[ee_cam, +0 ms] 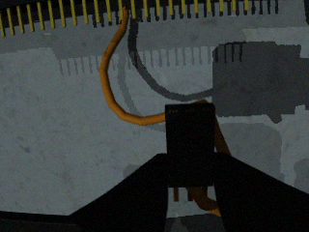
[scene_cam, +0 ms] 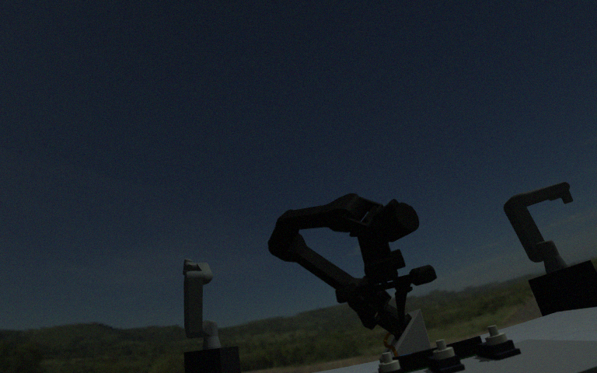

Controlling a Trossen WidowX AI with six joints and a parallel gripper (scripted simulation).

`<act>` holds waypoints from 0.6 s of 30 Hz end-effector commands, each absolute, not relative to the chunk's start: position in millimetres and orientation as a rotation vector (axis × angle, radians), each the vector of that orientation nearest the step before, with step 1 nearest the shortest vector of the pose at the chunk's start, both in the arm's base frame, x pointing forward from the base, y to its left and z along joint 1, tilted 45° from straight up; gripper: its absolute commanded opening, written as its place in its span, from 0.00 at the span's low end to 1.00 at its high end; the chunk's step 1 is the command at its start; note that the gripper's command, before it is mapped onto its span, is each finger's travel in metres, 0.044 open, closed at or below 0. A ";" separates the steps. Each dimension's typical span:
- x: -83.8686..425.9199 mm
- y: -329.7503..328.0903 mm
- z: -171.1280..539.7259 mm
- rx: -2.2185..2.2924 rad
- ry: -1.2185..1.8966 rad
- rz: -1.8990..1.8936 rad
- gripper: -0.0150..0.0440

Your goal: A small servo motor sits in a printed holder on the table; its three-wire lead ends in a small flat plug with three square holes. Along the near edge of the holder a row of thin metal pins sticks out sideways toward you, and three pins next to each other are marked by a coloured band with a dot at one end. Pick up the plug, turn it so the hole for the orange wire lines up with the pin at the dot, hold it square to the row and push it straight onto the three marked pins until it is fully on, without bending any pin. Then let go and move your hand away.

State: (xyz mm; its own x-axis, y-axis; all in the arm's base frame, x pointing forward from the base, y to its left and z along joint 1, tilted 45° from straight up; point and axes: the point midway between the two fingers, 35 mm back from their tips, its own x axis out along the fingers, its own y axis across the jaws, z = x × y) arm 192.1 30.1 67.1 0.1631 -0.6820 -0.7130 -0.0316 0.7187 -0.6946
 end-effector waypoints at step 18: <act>218.6 5.0 44.2 -0.683 1.344 -0.492 0.25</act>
State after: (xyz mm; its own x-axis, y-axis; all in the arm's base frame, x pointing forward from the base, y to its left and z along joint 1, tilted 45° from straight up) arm 208.0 3.0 43.5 0.1694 -0.6787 -0.7146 -0.0576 0.7170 -0.6947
